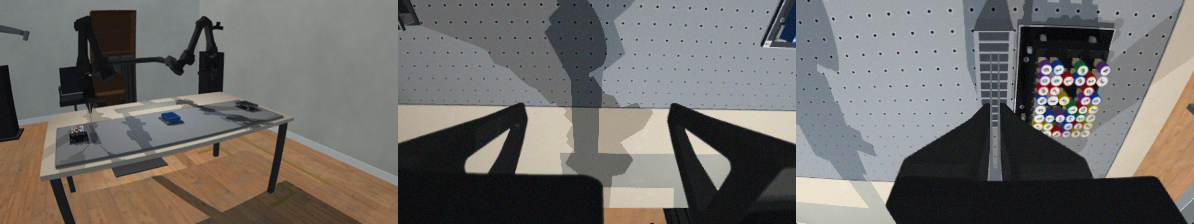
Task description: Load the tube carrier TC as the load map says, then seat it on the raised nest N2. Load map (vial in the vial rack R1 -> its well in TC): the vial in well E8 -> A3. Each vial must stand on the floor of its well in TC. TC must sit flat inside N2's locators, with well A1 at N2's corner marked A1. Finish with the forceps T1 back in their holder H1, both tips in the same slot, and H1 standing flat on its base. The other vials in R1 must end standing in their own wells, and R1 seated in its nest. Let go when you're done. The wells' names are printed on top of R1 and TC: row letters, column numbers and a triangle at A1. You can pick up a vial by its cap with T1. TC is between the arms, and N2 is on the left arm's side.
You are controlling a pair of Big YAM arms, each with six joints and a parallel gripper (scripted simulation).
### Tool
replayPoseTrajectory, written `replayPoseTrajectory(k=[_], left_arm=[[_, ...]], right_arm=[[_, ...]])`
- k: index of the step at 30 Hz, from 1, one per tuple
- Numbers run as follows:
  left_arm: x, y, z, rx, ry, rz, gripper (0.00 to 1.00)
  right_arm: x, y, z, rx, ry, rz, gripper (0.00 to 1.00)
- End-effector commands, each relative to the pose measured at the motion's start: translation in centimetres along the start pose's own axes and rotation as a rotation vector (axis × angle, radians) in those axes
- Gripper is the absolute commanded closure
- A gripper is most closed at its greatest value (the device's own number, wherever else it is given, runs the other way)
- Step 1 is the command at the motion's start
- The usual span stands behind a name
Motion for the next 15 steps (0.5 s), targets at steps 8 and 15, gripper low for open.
replayPoseTrajectory(k=[8, 15], left_arm=[[0.50, 0.42, -0.72, -0.003, -0.015, -0.003, 0.00], [0.50, 0.42, -0.72, -0.003, -0.015, -0.003, 0.00]], right_arm=[[-0.58, 0.29, -0.46, 0.005, -0.013, -0.002, 0.93], [-0.16, -0.22, -1.05, 0.000, -0.029, 0.003, 0.93]])
Point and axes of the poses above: on each arm, the point where the finger pads meet when closed, its own x axis back along the fingers, its own y axis across the jaws, z = x × y, the point moved 2 cm from there along x, back along the fingers, and after that the axes turned 14 degrees about -x, right-handed, at the moved point
